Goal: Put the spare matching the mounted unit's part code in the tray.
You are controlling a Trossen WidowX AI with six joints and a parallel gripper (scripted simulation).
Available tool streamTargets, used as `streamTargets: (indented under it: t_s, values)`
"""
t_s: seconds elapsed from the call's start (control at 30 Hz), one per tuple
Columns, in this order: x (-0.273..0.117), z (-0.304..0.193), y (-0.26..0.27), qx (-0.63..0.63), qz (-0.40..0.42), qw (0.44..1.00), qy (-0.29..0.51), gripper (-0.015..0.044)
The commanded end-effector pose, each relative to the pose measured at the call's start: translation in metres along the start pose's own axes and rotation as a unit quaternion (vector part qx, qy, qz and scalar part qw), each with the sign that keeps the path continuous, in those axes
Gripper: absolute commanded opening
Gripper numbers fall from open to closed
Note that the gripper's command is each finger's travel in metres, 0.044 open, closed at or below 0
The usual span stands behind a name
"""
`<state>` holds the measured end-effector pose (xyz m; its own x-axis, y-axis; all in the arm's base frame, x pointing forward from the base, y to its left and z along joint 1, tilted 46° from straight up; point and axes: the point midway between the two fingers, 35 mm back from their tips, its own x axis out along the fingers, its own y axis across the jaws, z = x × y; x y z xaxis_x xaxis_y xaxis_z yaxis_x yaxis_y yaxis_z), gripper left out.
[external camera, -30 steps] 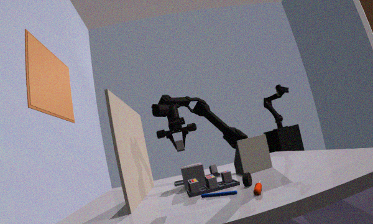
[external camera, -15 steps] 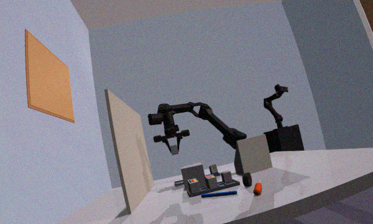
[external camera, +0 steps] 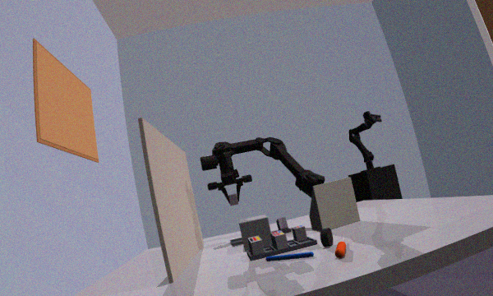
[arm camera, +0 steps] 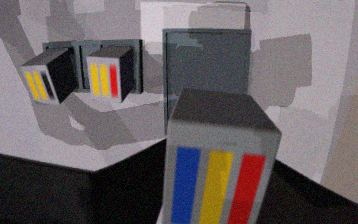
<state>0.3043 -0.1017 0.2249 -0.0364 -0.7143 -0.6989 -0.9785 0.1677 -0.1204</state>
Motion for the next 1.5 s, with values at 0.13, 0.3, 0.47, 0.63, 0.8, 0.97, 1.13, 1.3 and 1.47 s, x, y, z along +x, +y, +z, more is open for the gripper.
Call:
streamTargets:
  t_s: [0.13,0.3,0.47,0.63,0.8,0.97,1.13,1.3,1.47]
  values:
    - [0.004,0.0,-0.001,-0.003,-0.001,1.0,0.001,0.0]
    - [0.008,0.0,-0.002,-0.003,-0.001,1.0,0.0,0.0]
    - [0.012,0.001,-0.003,-0.003,-0.001,1.0,-0.001,0.0]
    - [0.017,0.001,-0.004,-0.003,-0.001,1.0,-0.001,0.0]
    - [0.021,0.001,-0.005,-0.003,-0.001,1.0,-0.002,0.0]
    - [0.025,0.002,-0.005,-0.003,-0.001,1.0,-0.002,0.0]
    - [0.029,0.002,-0.006,-0.003,-0.001,1.0,-0.003,0.0]
    - [0.034,0.002,-0.007,-0.003,-0.001,1.0,-0.003,0.0]
    - [0.038,0.002,-0.007,-0.003,-0.001,1.0,-0.003,0.0]
